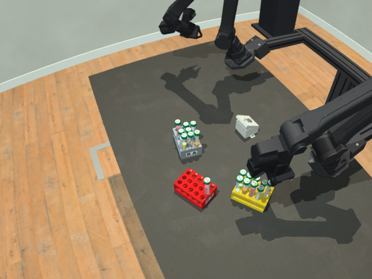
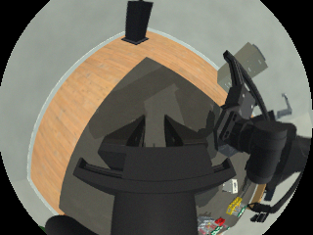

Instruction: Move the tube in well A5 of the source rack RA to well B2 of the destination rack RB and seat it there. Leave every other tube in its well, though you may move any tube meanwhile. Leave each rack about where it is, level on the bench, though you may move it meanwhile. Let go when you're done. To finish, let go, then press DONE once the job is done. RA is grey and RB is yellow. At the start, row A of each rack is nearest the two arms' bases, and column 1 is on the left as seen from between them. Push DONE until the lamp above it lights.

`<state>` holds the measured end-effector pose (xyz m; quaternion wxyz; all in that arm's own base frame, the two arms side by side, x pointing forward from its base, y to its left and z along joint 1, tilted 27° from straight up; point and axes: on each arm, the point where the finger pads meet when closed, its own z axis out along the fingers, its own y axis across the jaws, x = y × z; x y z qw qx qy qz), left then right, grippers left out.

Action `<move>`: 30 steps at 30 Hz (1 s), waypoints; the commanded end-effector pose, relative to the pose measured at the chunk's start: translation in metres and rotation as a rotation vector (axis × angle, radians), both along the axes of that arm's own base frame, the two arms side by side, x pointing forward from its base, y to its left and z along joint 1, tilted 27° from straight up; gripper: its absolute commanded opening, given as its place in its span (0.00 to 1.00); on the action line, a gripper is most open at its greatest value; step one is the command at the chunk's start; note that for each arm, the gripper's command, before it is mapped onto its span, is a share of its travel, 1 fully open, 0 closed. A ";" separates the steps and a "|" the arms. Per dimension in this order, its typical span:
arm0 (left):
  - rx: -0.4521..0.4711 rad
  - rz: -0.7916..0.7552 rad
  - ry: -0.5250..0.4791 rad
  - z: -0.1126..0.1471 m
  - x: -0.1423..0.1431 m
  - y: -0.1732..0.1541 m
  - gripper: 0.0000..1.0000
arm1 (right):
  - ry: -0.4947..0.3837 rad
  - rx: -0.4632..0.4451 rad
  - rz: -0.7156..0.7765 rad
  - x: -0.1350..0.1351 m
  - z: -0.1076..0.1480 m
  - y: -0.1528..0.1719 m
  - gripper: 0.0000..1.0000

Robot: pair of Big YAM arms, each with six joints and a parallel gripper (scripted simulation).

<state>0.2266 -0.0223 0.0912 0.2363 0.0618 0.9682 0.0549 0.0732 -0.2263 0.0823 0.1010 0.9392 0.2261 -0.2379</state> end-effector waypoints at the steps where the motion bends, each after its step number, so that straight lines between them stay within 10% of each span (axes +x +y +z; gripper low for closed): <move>1: 0.003 -0.003 0.019 -0.010 -0.003 -0.001 0.00 | -0.011 -0.014 -0.001 0.004 0.006 -0.005 0.30; 30: 0.023 -0.035 0.023 -0.010 -0.003 0.002 0.00 | -0.011 -0.014 -0.001 0.004 0.006 -0.005 0.30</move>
